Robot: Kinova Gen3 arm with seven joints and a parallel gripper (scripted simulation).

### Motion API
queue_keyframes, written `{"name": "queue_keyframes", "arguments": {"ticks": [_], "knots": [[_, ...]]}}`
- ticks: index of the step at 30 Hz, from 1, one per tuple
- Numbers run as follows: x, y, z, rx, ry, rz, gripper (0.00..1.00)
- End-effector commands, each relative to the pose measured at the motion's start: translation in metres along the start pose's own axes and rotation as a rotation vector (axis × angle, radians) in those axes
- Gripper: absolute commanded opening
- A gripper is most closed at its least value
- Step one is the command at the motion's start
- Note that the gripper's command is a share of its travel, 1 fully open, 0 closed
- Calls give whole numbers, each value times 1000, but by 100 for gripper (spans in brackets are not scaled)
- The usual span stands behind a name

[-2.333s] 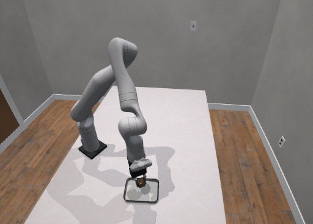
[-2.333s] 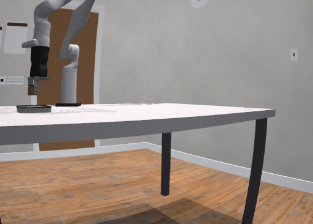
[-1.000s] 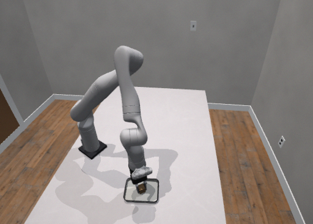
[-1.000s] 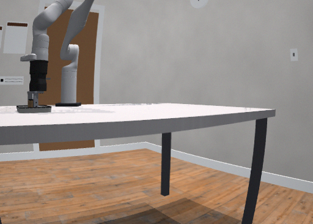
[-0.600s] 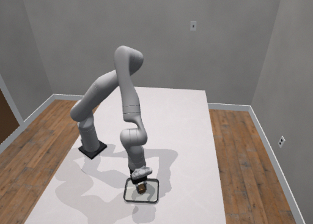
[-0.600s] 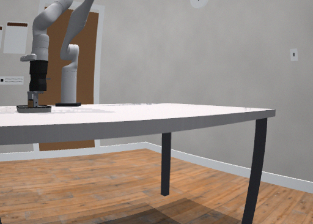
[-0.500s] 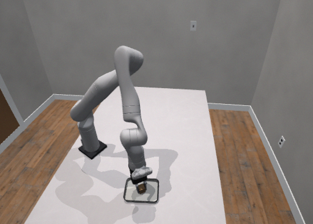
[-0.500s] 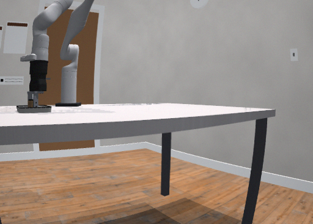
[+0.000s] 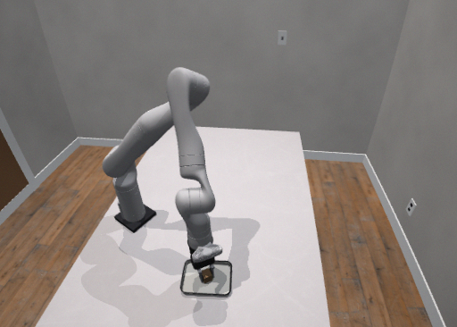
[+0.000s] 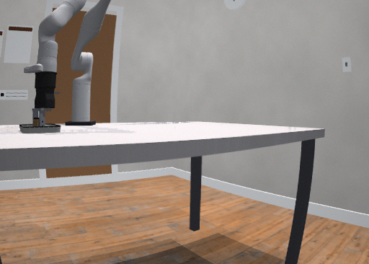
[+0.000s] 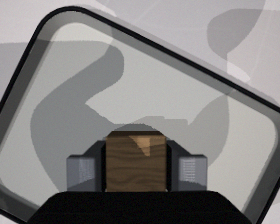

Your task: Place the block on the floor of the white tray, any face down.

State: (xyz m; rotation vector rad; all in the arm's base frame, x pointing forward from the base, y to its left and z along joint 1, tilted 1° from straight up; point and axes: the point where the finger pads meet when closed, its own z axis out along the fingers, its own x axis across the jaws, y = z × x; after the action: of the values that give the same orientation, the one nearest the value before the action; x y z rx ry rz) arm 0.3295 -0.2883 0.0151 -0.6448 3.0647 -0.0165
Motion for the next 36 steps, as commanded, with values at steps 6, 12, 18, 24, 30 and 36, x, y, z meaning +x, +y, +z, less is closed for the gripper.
{"name": "queue_keyframes", "arguments": {"ticks": [6,12,18,24,30,36], "knots": [[0,0,0,1,-1,0,0],[0,0,0,1,-1,0,0],[0,0,0,1,-1,0,94],[0,0,0,1,-1,0,94],[0,0,0,1,-1,0,94],[0,0,0,1,-1,0,94]]}}
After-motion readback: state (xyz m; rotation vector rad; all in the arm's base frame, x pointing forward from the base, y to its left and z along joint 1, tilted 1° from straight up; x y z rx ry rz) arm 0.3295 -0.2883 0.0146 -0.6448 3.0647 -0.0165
